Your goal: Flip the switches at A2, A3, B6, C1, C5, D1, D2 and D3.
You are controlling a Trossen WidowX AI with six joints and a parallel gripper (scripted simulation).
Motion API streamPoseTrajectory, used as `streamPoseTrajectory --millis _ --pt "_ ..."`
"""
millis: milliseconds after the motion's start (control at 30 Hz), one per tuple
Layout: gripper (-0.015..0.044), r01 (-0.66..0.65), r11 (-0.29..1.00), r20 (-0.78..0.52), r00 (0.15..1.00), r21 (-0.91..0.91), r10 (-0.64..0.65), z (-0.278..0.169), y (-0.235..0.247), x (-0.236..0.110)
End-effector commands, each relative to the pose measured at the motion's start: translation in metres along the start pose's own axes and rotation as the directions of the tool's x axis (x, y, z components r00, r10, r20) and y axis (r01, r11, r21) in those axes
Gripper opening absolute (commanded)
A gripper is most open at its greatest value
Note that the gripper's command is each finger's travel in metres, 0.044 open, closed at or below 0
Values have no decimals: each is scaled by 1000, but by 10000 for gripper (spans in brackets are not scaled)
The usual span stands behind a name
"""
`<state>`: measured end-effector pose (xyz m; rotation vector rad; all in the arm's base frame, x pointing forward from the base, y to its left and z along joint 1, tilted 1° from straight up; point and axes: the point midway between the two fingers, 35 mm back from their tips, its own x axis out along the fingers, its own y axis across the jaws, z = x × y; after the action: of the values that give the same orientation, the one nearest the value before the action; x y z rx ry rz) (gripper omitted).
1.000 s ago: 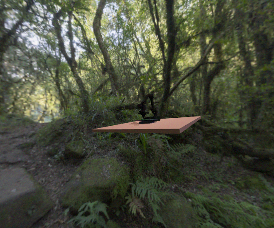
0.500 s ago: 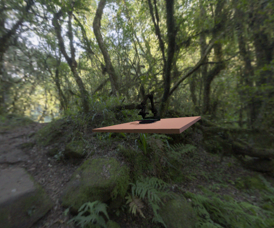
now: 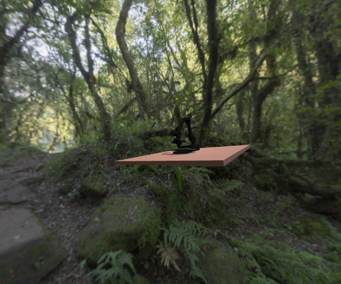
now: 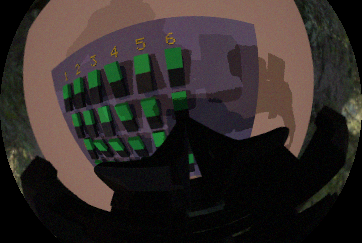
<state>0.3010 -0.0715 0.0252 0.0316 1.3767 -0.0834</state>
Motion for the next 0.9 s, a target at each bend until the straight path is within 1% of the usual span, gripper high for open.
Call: streamPoseTrajectory --millis 0,867 --pt "0 -5 1000 1 1000 -3 5 0 1 1" --pt "0 -5 1000 1 1000 -3 5 0 1 4"
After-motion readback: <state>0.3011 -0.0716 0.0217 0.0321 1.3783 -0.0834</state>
